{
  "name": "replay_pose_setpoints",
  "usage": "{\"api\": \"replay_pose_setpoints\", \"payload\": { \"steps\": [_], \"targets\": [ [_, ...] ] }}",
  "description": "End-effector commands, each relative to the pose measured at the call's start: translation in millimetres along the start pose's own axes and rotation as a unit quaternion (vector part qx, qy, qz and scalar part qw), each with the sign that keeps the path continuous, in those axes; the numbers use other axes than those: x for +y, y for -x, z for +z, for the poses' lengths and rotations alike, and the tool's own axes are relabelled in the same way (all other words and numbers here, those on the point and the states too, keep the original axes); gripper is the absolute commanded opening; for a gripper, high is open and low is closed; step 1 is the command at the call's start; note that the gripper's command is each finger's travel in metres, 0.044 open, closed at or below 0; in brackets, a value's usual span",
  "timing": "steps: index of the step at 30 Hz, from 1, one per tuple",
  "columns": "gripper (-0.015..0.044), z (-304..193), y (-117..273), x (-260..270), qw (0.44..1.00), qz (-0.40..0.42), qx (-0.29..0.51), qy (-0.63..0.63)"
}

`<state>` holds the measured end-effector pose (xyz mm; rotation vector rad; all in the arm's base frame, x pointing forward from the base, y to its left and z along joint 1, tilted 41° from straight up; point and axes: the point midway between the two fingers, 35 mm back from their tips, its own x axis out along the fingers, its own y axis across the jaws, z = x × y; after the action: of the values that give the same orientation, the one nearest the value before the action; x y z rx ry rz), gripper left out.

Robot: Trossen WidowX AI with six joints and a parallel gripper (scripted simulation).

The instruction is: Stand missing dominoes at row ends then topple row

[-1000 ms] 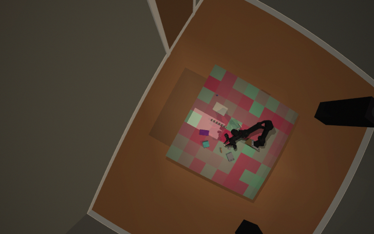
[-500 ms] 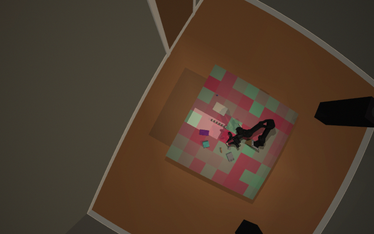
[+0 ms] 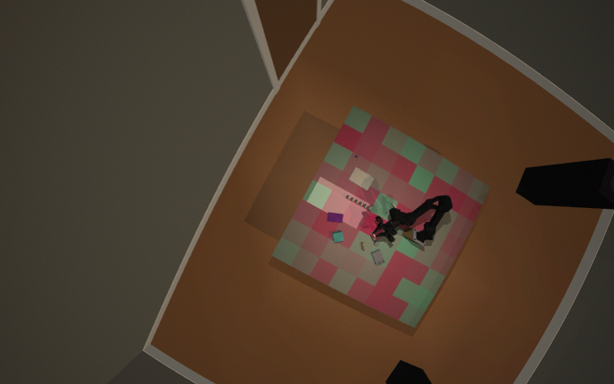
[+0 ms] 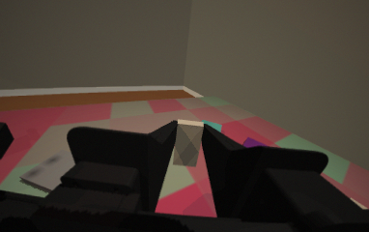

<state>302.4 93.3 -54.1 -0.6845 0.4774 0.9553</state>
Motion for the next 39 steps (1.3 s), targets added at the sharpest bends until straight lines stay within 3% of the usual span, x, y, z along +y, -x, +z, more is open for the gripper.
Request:
{"api": "replay_pose_setpoints", "payload": {
  "steps": [1,9,39],
  "targets": [
    [0.0107,1,1,1,1.0,0.001,-0.003,0.004],
    [0.0107,-4,0,0,1.0,0.001,-0.002,0.004],
    [0.0107,-109,-16,1,1.0,0.002,0.003,0.0]
  ]
}}
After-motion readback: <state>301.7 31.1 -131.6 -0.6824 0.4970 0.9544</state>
